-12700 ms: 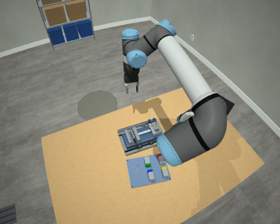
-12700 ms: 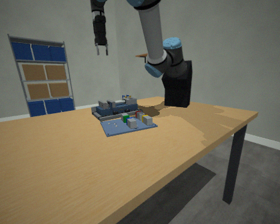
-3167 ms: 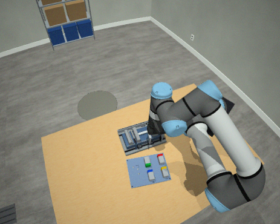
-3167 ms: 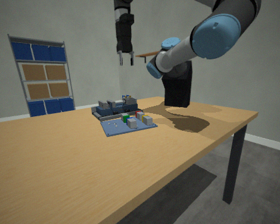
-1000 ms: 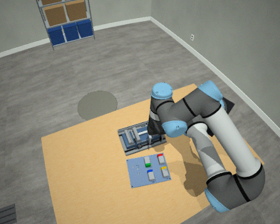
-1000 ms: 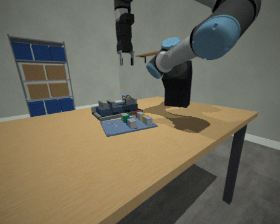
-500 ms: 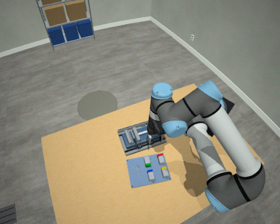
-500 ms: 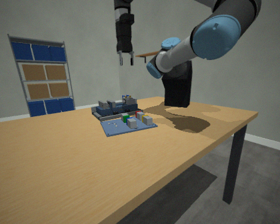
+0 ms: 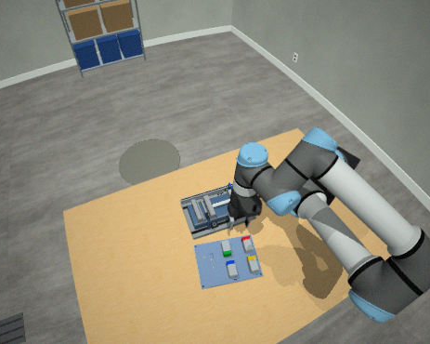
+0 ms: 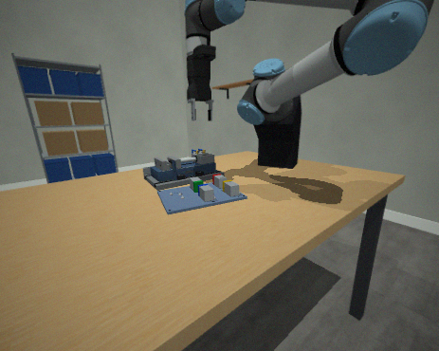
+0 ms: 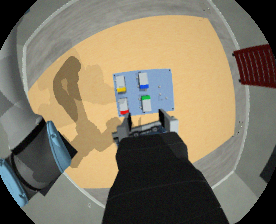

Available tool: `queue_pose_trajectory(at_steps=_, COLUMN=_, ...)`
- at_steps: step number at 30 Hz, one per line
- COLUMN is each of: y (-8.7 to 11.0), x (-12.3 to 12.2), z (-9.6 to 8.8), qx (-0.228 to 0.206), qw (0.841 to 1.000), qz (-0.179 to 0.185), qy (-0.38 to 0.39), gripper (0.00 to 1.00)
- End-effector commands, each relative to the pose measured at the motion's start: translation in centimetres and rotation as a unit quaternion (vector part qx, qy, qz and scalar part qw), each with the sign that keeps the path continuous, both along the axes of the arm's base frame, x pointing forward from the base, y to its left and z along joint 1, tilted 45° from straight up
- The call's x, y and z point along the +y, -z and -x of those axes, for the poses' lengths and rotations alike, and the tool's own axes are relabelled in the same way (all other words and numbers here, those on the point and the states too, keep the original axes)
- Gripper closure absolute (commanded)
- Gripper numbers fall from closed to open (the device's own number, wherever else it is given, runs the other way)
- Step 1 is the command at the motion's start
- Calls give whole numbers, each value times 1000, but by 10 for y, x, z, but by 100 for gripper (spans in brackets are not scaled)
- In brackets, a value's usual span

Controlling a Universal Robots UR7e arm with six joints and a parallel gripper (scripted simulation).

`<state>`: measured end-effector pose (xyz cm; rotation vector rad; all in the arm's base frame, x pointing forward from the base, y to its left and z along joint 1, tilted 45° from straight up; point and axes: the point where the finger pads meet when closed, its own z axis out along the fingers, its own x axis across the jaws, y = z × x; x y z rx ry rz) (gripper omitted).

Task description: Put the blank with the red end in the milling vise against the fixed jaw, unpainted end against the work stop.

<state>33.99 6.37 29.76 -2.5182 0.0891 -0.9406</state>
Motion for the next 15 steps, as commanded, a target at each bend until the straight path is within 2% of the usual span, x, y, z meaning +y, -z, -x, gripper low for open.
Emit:
queue_pose_trajectory(at_steps=1, y=7, x=3, z=-7, qx=5, qw=1000, qz=3, qy=1, gripper=0)
queue_pose_trajectory(at_steps=5, y=37, x=16, z=-37, qx=24, qw=1000, qz=12, qy=3, gripper=0)
queue_pose_trajectory(at_steps=15, y=37, x=16, z=-37, qx=24, qw=1000, qz=12, qy=3, gripper=0)
